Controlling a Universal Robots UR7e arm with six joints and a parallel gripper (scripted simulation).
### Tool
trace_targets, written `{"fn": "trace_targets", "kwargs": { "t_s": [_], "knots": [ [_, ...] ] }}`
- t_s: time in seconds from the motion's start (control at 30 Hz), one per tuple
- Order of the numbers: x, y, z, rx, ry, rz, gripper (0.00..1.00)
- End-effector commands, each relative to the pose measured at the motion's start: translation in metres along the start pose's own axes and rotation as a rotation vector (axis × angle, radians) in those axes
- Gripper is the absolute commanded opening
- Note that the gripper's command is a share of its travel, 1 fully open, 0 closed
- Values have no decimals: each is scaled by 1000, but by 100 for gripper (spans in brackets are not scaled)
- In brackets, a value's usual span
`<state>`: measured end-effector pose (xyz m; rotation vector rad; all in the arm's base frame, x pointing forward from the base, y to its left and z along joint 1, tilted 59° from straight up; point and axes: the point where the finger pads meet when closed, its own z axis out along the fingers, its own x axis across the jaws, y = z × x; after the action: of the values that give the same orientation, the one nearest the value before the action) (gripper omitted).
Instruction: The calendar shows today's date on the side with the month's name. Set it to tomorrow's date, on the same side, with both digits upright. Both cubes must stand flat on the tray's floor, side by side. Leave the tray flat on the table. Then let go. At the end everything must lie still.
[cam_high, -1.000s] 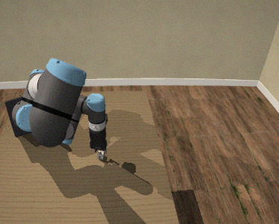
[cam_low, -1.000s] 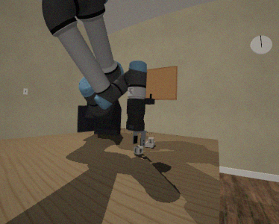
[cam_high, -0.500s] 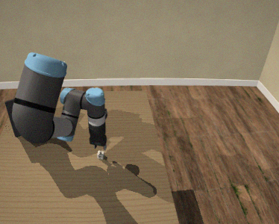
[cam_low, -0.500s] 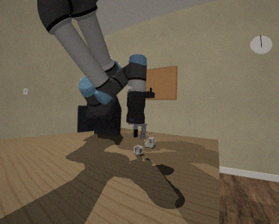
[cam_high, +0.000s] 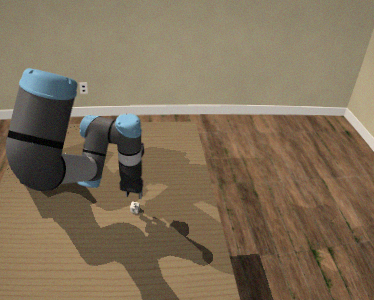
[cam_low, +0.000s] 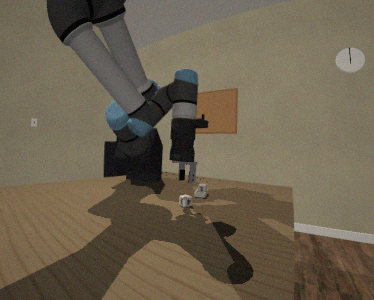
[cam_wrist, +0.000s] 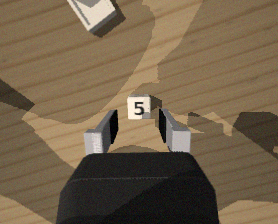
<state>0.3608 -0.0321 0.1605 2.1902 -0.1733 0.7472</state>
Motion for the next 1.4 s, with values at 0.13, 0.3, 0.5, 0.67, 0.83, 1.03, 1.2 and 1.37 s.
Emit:
{"fn": "trace_targets", "kwargs": {
  "t_s": [0.13, 0.3, 0.5, 0.67, 0.83, 1.03, 1.2, 1.37],
  "knots": [
    [-2, -1, 2, -56, -17, 2, 87],
    [-3, -1, 3, -135, -23, 3, 87],
    [-1, -2, 1, -221, -8, 1, 87],
    [0, -3, 0, -244, -1, 0, 87],
    [0, -3, 0, -253, 3, 0, 87],
    [0, -3, 0, -254, 2, 0, 87],
    [0, -3, 0, -255, 1, 0, 87],
    [0, -4, 0, -260, -3, 1, 87]
  ]
}}
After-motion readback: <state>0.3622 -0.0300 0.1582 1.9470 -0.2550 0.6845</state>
